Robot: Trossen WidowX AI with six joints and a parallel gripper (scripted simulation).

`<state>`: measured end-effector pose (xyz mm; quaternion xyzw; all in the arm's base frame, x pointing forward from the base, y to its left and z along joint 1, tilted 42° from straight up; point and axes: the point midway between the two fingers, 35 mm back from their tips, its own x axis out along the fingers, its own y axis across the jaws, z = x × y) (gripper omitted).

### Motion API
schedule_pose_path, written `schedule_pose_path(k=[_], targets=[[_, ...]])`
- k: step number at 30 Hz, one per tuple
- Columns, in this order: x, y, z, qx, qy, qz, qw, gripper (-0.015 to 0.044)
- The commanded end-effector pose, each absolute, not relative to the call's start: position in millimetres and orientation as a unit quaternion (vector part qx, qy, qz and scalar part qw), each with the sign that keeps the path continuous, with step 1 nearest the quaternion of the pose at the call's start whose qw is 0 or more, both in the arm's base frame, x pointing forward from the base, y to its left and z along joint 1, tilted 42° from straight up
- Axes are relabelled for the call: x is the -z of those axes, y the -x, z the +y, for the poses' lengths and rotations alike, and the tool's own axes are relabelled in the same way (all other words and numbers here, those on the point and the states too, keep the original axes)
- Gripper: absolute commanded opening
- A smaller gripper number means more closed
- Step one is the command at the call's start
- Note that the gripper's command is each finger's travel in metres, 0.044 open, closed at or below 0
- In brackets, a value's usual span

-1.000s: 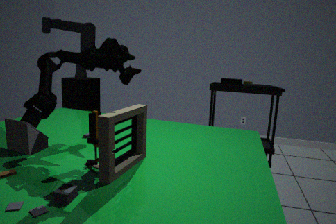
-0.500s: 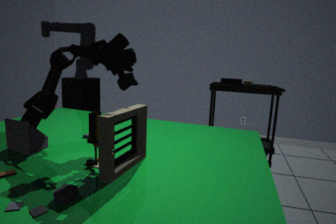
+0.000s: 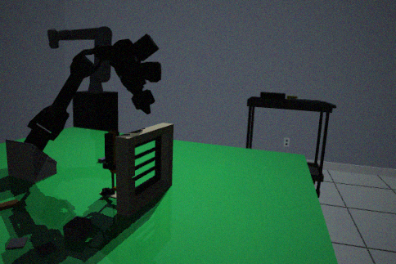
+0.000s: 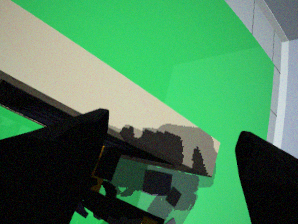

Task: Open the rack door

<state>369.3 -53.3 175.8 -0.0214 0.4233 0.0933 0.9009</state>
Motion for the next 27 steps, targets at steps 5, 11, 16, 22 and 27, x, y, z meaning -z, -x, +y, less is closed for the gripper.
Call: schedule_pose_path(k=[5,11,16,22,27], targets=[[-149,-364,-65,-0.133,-0.021,0.502,0.854,0.0293],[-134,-357,-71,-0.161,-0.059,0.548,0.819,0.0293],[-124,-351,-77,-0.184,-0.095,0.579,0.789,0.0293],[-115,-344,-82,-0.210,-0.145,0.609,0.751,0.0293],[-109,-338,-87,-0.231,-0.190,0.627,0.720,0.0293]])
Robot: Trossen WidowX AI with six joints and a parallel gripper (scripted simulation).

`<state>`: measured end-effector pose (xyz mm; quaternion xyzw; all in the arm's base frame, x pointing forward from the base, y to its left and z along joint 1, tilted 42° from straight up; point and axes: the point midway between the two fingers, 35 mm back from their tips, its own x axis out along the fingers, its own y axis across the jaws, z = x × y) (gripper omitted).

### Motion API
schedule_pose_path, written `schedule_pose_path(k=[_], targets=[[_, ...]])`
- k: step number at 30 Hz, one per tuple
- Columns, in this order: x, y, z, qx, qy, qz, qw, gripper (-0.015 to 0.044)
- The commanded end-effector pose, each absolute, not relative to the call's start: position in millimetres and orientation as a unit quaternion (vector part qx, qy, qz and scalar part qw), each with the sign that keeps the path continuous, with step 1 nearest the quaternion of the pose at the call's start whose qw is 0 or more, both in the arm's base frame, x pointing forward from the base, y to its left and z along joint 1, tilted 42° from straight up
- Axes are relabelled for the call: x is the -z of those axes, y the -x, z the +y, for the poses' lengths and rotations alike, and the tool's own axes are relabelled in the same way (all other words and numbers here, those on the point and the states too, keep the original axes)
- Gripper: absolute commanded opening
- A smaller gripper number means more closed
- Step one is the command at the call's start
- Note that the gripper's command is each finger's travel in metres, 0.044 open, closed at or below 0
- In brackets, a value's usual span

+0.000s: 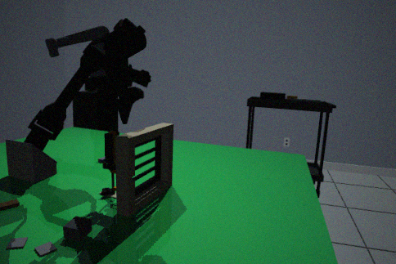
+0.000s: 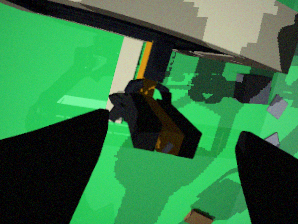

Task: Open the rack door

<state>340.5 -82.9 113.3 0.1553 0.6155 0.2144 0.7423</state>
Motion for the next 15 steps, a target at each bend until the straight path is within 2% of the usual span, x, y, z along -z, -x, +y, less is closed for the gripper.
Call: schedule_pose_path(k=[1,8,15], targets=[[-108.4,-336.9,-88.2,-0.236,-0.199,0.629,0.713,0.0293],[-104.5,-330.8,-95.5,-0.261,-0.266,0.642,0.670,0.0293],[-104.1,-330.3,-96.1,-0.264,-0.272,0.643,0.665,0.0293]])
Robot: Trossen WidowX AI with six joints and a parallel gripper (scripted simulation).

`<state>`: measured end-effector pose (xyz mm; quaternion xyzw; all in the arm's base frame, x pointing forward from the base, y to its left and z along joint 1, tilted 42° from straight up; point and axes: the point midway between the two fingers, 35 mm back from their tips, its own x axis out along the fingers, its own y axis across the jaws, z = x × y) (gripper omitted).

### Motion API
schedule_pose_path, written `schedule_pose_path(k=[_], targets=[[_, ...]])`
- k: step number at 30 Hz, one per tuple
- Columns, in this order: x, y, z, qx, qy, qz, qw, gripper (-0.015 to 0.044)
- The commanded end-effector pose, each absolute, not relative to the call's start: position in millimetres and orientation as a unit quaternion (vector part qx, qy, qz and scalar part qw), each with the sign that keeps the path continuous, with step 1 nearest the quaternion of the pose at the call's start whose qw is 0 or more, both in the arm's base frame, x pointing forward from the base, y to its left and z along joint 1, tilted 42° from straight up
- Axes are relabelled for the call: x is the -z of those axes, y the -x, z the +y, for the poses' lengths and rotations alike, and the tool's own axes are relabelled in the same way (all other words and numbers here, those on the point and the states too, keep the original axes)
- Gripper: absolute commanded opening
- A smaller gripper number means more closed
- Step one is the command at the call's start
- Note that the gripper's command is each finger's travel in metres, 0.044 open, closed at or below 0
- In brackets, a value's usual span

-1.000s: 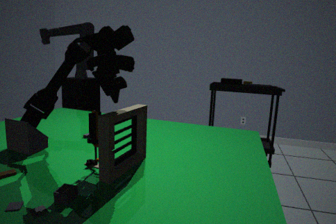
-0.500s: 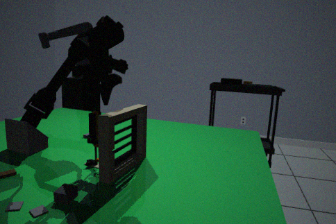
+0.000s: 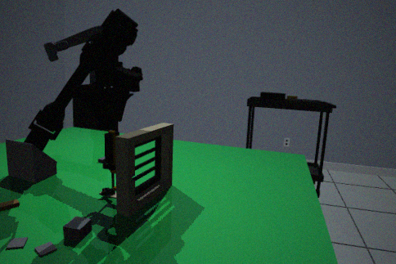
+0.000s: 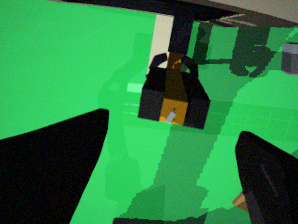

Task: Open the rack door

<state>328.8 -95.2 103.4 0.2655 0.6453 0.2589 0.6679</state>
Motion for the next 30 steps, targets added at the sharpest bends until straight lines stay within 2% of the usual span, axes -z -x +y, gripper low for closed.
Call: schedule_pose_path(k=[1,30], targets=[[-103,-330,-96,-0.263,-0.272,0.643,0.665,0.0293],[-69,-332,-64,-0.257,-0.256,0.664,0.654,0.0293]])
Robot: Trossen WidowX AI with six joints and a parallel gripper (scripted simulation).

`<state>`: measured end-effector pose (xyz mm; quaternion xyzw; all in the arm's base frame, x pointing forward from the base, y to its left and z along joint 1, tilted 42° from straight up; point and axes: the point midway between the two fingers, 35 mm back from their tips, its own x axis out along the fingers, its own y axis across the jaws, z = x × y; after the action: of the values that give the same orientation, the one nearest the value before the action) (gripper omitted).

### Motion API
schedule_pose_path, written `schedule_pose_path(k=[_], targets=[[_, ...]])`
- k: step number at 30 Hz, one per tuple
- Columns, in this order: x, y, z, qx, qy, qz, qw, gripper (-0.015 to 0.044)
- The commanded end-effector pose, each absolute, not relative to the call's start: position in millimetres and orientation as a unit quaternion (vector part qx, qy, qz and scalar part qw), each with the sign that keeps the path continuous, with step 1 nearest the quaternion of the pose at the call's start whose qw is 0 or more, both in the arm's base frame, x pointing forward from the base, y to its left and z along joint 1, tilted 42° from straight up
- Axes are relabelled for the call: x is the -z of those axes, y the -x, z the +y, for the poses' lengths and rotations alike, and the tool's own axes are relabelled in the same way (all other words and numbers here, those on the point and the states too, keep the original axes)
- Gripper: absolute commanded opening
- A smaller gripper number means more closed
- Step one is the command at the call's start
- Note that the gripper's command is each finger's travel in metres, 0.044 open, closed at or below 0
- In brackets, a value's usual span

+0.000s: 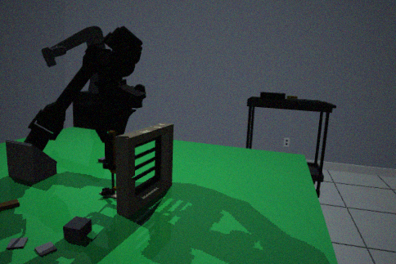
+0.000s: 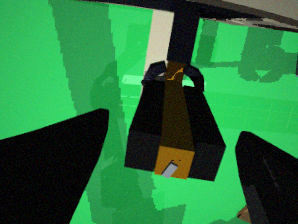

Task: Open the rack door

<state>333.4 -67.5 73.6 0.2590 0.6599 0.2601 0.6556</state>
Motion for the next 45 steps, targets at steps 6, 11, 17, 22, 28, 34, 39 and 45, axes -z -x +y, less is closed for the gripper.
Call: schedule_pose_path(k=[6,11,17,22,28,34,39,45], targets=[[-62,-331,-57,-0.255,-0.253,0.668,0.652,0.0293],[-56,-331,-51,-0.254,-0.250,0.671,0.650,0.0293],[-54,-330,-48,-0.253,-0.249,0.673,0.649,0.0240],[-54,-330,-48,-0.253,-0.249,0.673,0.649,0.0109],[-54,-330,-48,-0.253,-0.249,0.673,0.649,0.0050],[-54,-330,-48,-0.253,-0.249,0.673,0.649,0.0021],[-54,-330,-48,-0.212,-0.288,0.687,0.633,0.0021],[-54,-330,-48,-0.108,-0.378,0.711,0.583,0.0021]])
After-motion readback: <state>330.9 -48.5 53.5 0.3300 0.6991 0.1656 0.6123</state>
